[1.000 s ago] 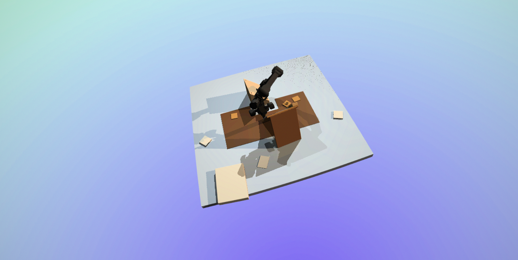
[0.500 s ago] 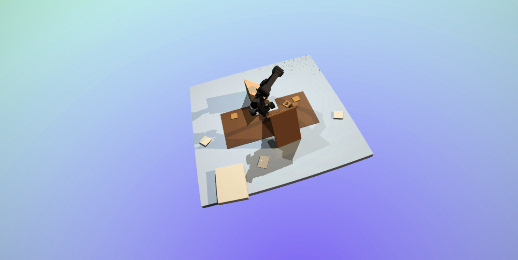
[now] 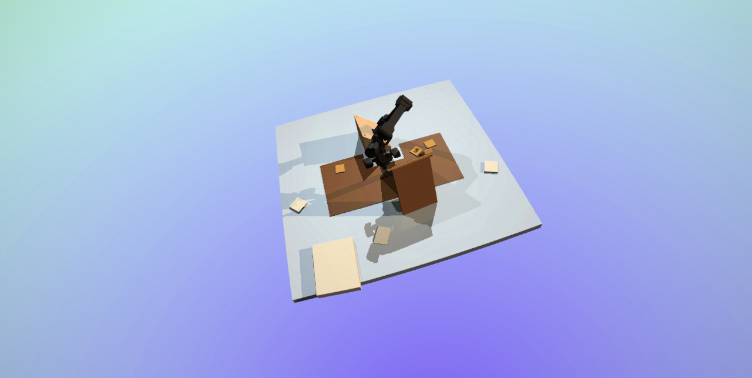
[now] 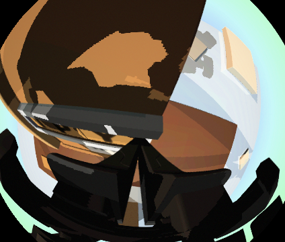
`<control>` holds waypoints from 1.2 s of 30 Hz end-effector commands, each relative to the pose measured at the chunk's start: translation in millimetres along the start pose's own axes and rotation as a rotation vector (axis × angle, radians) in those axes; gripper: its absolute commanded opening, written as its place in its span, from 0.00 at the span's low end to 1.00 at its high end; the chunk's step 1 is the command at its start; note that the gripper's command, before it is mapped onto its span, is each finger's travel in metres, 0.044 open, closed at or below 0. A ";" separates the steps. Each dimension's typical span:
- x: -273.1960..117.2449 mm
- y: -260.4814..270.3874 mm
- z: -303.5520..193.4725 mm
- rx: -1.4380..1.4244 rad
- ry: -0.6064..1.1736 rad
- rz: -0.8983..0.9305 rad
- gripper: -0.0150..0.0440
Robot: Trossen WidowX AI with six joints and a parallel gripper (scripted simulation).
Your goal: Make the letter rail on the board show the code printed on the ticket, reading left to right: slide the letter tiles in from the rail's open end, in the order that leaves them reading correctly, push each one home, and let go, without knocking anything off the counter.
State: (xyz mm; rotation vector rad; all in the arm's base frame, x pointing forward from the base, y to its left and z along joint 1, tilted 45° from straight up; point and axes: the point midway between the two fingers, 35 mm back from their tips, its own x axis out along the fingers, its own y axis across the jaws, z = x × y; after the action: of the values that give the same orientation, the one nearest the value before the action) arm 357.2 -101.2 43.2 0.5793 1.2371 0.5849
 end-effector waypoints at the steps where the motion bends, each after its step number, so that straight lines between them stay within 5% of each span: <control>1: -0.3 1.7 1.0 0.001 -0.006 0.002 0.25; 36: -23.6 2.0 -19.1 0.003 -0.004 0.001 0.25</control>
State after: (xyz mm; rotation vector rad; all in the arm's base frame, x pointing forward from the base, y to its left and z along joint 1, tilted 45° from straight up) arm 337.5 -111.1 54.0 0.5884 1.2337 0.5857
